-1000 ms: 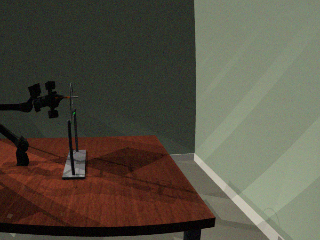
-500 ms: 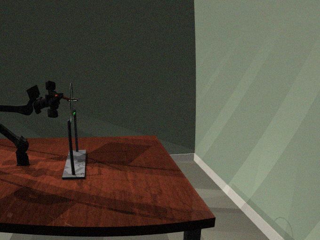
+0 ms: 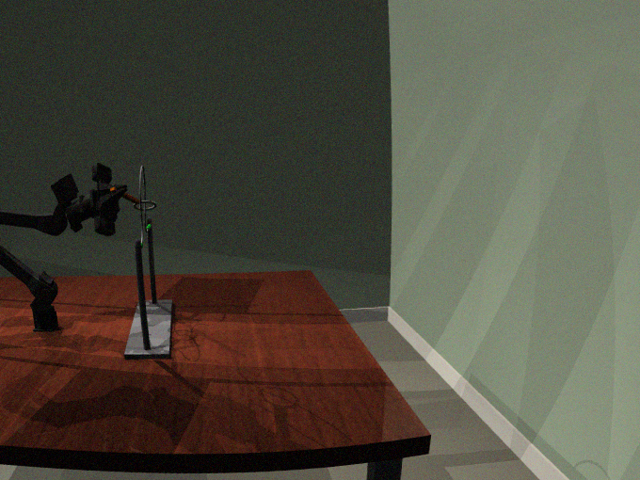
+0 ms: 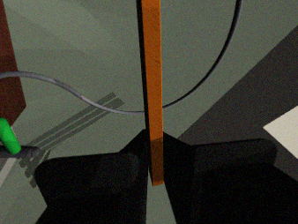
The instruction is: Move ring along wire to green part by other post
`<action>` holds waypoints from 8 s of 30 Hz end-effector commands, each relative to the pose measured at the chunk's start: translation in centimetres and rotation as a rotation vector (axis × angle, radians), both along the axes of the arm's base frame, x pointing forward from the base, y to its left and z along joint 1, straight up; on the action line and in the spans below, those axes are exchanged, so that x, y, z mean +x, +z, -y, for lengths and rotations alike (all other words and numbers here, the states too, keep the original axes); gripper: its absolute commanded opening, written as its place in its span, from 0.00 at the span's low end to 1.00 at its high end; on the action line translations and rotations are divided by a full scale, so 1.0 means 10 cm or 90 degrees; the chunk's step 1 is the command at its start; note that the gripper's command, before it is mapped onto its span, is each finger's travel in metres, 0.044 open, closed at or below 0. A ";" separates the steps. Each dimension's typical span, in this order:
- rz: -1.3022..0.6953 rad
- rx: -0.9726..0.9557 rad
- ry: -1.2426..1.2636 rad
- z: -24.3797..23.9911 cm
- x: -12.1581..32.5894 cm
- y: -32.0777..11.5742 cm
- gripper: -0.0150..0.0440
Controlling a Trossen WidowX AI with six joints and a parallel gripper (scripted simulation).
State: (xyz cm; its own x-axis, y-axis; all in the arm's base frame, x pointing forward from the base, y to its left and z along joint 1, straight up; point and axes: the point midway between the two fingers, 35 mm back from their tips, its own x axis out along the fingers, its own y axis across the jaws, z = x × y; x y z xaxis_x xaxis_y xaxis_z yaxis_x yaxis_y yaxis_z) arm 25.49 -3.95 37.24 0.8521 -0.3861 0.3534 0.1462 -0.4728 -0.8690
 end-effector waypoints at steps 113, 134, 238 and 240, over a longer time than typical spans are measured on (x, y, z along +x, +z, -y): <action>-0.079 1.280 0.020 -1.46 -0.06 -2.33 0.00; -0.077 1.288 0.022 -1.68 -0.07 -2.33 0.00; -0.076 1.289 0.023 -1.99 -0.52 -2.29 0.53; -0.076 1.289 0.023 -1.99 -0.52 -2.29 0.53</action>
State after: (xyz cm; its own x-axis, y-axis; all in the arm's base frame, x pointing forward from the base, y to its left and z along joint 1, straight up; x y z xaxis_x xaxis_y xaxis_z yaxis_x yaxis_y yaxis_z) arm 20.31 15.99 14.18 0.8466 -0.0604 -0.5288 0.0412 0.9980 -0.0481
